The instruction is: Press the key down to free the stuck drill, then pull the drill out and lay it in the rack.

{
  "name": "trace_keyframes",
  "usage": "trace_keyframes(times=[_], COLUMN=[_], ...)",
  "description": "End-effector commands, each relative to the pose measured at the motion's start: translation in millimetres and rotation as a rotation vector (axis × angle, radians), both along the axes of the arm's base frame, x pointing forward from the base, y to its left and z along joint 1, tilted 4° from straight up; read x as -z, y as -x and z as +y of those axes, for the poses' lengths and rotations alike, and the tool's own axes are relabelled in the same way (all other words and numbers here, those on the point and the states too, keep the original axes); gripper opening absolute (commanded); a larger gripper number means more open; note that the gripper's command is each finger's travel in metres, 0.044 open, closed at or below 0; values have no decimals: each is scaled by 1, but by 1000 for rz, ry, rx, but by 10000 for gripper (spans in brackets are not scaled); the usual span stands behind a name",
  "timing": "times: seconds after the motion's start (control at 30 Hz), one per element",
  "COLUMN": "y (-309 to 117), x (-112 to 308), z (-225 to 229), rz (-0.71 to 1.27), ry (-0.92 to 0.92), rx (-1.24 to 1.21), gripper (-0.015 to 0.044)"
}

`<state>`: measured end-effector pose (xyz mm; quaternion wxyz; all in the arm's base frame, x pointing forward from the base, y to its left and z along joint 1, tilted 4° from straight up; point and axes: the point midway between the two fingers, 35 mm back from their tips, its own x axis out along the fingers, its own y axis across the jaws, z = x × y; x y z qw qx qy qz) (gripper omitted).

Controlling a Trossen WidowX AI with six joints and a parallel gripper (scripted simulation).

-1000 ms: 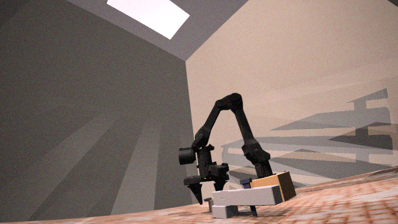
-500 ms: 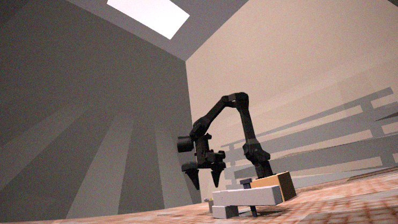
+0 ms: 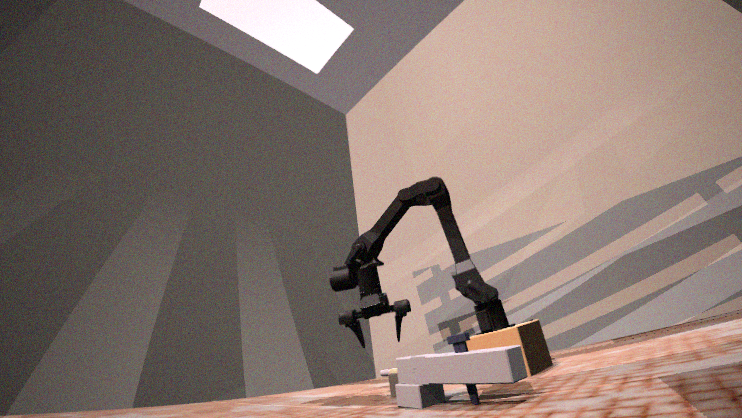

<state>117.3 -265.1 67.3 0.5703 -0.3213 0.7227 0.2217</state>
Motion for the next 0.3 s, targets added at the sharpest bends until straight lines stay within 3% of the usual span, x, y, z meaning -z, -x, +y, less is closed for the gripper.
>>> trace_keyframes(times=[0.0, 0.27], y=[37, 148], x=[-11, -31], z=[-34, -88], rz=[45, 174], ry=[63, 197], rx=[241, 792], gripper=[440, 440])
